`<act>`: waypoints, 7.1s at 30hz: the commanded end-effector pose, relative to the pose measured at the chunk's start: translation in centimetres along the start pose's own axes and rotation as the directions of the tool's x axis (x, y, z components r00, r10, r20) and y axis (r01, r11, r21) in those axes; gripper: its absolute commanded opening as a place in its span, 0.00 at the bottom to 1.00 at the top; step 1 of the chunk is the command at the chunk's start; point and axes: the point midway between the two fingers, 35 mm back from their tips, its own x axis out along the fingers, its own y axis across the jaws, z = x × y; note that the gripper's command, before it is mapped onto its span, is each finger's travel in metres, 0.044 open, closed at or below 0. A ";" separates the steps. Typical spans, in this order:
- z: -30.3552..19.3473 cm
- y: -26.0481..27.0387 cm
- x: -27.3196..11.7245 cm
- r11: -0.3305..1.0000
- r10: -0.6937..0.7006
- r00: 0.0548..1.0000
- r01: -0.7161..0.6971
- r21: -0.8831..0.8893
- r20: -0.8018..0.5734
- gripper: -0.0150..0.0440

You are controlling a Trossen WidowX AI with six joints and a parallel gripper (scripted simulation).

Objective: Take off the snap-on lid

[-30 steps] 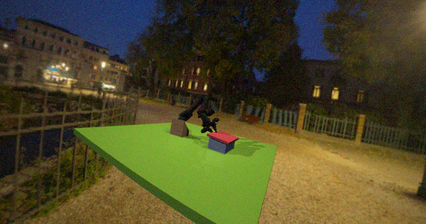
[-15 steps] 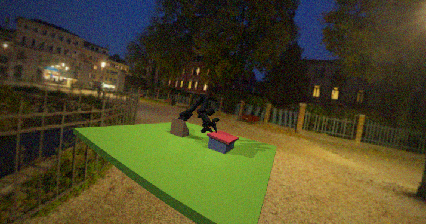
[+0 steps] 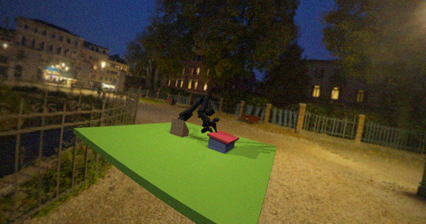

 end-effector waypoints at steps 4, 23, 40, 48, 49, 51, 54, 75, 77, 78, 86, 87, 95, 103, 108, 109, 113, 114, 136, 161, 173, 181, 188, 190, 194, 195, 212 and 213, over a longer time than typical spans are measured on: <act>0.0 0.1 0.1 1.000 -0.001 1.000 0.001 0.002 0.001 0.25; 0.0 1.7 -1.1 1.000 0.000 1.000 0.000 0.001 0.001 0.25; 0.0 3.8 -2.1 1.000 0.000 1.000 0.000 0.000 0.002 0.25; 0.0 5.0 -2.4 1.000 0.001 1.000 -0.001 -0.001 0.002 0.25; 0.0 5.1 -2.4 1.000 0.001 1.000 -0.001 -0.001 0.002 0.25; 0.0 5.4 -2.5 1.000 0.001 1.000 -0.001 -0.001 0.002 0.25; 0.0 5.8 -2.6 1.000 0.001 1.000 -0.001 -0.001 0.002 0.25; 0.0 9.4 -2.7 1.000 0.002 1.000 -0.002 -0.002 0.002 0.25; 0.0 9.8 -2.6 1.000 0.002 1.000 -0.002 -0.003 0.002 0.25; 0.0 9.9 -2.6 1.000 0.002 1.000 -0.002 -0.003 0.002 0.25; 0.0 10.9 -3.1 1.000 0.002 1.000 -0.002 -0.003 0.003 0.25; 0.0 11.0 -3.2 1.000 0.002 1.000 -0.002 -0.003 0.003 0.25; 0.0 11.8 -3.9 1.000 0.002 1.000 -0.002 -0.003 0.003 0.25; 0.0 12.6 -4.5 1.000 0.001 1.000 -0.001 -0.003 0.004 0.25; 0.0 13.1 -4.9 1.000 0.001 1.000 -0.001 -0.003 0.004 0.25; 0.0 13.2 -5.0 1.000 0.001 1.000 -0.001 -0.003 0.004 0.25; 0.0 13.6 -5.4 1.000 0.001 1.000 -0.001 -0.004 0.004 0.25; 0.0 13.7 -5.4 1.000 0.001 1.000 -0.001 -0.004 0.004 0.25; -2.0 13.0 -5.6 1.000 0.001 1.000 -0.001 -0.002 0.004 0.25; -7.0 12.6 -6.1 1.000 0.000 1.000 0.000 0.000 0.002 0.25; -9.4 12.4 -6.4 1.000 0.000 1.000 0.000 0.001 0.001 0.25; -11.0 12.2 -6.5 1.000 0.000 1.000 0.000 0.001 0.001 0.25; -12.4 12.1 -6.7 1.000 0.000 1.000 0.000 0.002 0.000 0.25; -12.8 12.1 -6.7 1.000 0.000 1.000 0.000 0.002 0.000 0.25; -13.6 12.0 -6.8 1.000 0.000 1.000 0.000 0.002 0.000 0.25; -13.8 12.0 -6.8 1.000 0.000 1.000 0.000 0.002 0.000 0.25; -17.2 11.7 -7.2 1.000 0.001 1.000 -0.001 0.003 -0.001 0.25; -17.4 11.7 -7.2 1.000 0.001 1.000 -0.001 0.003 -0.002 0.25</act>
